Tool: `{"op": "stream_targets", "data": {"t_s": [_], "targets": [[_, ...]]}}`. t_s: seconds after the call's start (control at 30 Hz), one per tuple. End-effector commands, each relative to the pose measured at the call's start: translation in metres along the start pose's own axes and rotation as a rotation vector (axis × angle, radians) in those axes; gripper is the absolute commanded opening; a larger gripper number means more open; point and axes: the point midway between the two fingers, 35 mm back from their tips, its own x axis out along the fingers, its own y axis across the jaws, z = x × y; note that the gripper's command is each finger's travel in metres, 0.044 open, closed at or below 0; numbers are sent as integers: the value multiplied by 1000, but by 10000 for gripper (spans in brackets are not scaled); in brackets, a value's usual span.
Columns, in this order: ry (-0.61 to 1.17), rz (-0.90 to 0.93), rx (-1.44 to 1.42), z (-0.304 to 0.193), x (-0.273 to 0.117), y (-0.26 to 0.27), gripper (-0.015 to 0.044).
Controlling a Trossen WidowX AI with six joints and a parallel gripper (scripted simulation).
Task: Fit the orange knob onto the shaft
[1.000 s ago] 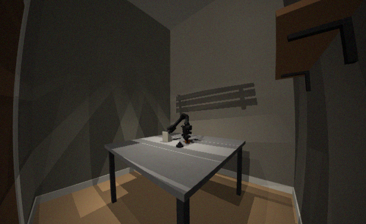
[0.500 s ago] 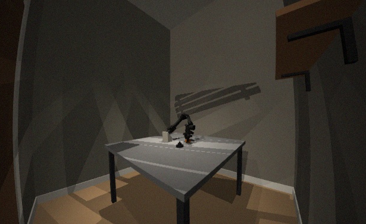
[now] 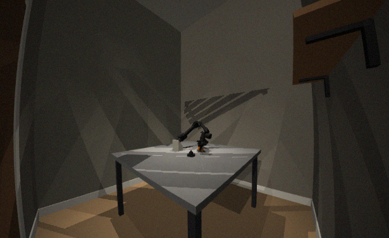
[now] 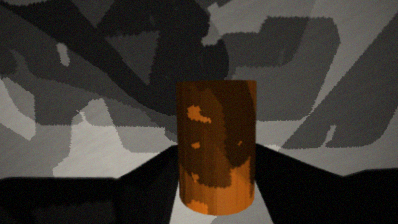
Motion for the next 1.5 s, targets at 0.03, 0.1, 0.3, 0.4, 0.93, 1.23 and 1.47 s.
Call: {"op": "stream_targets", "data": {"t_s": [0.03, 0.1, 0.3, 0.4, 0.93, 1.23, 1.47], "targets": [[102, 0, 6, 4, -3, -1, 181], [137, 0, 6, 6, -4, -1, 181], [240, 0, 5, 12, -7, -1, 181], [292, 0, 4, 16, -9, -1, 181], [568, 2, 2, 33, -12, -1, 181], [600, -3, 1, 38, -14, -1, 181], [591, -14, -2, 42, -16, 0, 181]]}}
